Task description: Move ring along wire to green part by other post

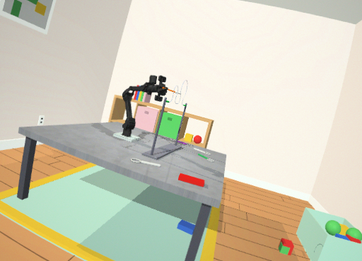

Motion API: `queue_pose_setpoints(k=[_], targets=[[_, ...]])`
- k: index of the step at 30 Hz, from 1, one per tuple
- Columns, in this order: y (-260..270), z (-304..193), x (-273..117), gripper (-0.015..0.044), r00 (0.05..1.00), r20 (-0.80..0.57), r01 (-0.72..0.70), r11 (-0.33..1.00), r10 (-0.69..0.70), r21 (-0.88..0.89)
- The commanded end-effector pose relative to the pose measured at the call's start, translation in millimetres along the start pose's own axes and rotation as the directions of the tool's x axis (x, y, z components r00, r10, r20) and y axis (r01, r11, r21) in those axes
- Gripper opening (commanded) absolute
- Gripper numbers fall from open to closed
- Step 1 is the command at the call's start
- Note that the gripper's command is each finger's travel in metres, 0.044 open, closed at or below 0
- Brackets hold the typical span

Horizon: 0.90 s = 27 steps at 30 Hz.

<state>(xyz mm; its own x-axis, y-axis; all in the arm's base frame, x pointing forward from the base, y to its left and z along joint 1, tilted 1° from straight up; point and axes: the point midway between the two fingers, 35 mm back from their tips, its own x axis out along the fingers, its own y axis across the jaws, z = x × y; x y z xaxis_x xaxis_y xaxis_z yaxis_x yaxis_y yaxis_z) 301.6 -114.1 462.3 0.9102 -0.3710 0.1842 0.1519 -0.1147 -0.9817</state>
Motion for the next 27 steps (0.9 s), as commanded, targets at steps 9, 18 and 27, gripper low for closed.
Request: queue_pose_setpoints(k=[9,18,27], targets=[[-8,0,1,-0.0150,0.996,0.029,0.093,0.982,-0.089,-0.161],[-4,-2,2,-0.0150,0.994,0.036,0.111,0.975,-0.106,-0.191],[13,-6,2,-0.0150,0.997,0.021,0.074,0.989,-0.072,-0.129]])
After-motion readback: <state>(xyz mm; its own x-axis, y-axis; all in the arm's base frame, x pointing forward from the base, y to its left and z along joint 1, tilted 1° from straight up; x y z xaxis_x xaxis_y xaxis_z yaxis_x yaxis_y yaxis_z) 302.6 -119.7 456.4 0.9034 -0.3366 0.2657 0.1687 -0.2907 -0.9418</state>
